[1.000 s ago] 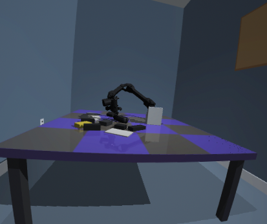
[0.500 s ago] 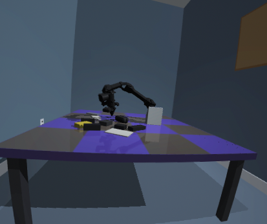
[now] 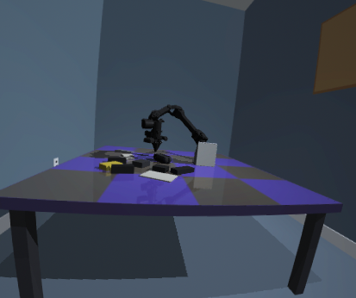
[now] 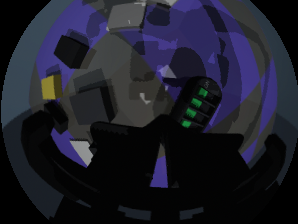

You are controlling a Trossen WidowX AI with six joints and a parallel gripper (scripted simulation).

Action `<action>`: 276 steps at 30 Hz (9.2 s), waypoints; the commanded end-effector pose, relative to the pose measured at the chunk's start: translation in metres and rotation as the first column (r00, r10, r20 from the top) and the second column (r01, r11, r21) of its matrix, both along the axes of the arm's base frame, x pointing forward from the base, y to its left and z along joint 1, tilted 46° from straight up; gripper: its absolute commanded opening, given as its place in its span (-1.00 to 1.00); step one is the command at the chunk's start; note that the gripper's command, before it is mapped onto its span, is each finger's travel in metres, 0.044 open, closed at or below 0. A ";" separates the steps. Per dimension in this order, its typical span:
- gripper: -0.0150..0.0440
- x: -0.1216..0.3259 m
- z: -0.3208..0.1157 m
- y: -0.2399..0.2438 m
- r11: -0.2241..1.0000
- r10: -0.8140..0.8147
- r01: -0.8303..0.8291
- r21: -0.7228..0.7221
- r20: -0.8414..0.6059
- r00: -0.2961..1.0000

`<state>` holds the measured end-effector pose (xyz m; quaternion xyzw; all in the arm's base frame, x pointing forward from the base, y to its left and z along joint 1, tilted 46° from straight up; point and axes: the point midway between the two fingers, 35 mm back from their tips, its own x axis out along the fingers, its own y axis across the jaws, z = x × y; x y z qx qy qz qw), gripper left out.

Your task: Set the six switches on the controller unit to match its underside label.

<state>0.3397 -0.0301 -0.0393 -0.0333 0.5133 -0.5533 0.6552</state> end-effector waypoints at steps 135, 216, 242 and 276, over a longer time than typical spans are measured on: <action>-0.49 -0.108 -0.049 -0.035 0.976 -0.072 -0.018 0.218 0.397 0.915; -0.49 -0.105 -0.014 0.006 0.972 -0.218 0.123 0.201 0.562 0.798; -0.49 -0.100 -0.041 -0.005 0.964 -0.261 0.170 0.203 0.616 0.743; -0.49 -0.099 -0.060 -0.026 0.962 -0.272 0.188 0.199 0.629 0.728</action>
